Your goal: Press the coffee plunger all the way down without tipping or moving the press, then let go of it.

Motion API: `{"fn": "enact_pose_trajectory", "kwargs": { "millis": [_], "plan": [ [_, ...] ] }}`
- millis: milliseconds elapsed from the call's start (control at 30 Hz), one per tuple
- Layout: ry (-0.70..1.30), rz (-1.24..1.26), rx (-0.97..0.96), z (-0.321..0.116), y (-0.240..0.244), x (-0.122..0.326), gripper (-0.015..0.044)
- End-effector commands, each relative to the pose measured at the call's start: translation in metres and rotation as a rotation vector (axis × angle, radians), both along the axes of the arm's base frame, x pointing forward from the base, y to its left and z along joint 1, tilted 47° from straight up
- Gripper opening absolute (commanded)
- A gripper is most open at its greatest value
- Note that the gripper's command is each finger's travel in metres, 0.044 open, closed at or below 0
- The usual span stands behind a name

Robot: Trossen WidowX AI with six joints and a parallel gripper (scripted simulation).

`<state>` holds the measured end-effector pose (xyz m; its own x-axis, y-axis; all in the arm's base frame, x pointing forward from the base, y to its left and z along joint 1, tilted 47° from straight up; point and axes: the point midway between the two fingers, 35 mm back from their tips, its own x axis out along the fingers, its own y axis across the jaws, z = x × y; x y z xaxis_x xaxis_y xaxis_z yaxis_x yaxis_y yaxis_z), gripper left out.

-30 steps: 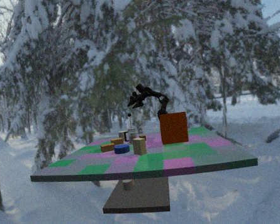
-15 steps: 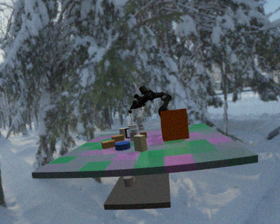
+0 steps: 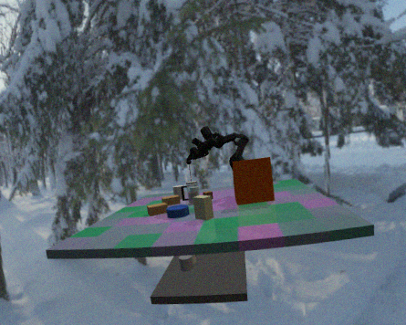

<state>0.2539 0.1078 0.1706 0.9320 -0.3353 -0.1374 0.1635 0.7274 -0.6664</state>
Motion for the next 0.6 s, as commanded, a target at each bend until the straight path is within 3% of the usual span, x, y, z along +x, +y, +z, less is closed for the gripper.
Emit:
{"fn": "enact_pose_trajectory", "kwargs": {
  "millis": [0, 400, 567],
  "plan": [
    [0.006, 0.000, -0.010, -0.003, -0.004, 0.006, 0.0440],
    [-0.006, 0.002, -0.016, -0.003, -0.011, 0.021, 0.0440],
    [-0.006, 0.002, -0.016, -0.003, -0.011, 0.021, 0.0309]
  ]
}}
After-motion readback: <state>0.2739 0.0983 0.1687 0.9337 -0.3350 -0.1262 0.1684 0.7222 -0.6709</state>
